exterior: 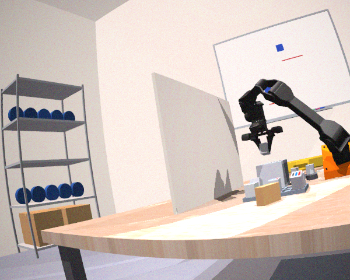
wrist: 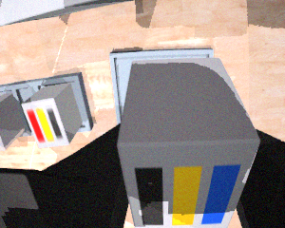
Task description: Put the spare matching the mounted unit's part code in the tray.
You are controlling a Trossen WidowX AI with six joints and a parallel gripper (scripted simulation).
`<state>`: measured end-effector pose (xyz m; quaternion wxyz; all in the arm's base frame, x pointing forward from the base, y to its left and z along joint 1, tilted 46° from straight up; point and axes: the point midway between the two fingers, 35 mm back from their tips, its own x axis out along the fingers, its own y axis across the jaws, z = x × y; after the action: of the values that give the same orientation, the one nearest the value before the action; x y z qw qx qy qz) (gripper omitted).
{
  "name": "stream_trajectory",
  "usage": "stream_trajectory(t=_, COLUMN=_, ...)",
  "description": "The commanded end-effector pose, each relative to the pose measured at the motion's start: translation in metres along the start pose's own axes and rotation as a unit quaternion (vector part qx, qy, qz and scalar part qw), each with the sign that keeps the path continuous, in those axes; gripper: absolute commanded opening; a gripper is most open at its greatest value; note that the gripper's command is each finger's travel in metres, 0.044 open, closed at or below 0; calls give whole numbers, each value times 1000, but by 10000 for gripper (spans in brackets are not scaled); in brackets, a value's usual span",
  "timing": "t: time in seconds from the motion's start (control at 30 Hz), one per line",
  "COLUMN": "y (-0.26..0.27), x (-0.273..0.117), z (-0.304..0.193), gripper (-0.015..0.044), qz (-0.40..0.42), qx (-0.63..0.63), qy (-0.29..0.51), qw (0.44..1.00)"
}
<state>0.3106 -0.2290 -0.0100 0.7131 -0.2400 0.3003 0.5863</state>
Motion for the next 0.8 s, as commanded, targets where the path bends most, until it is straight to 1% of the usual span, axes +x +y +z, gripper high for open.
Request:
stream_trajectory(t=0.0, y=1, x=3, z=-26, gripper=0, qz=-4, qx=-8, qy=1, qw=1000)
stream_trajectory(t=0.2, y=6, x=11, z=-54, gripper=0, qz=-3, qx=-17, qy=-3, qw=1000)
stream_trajectory(t=0.77, y=6, x=18, z=-57, gripper=0, qz=-3, qx=-17, qy=-3, qw=1000)
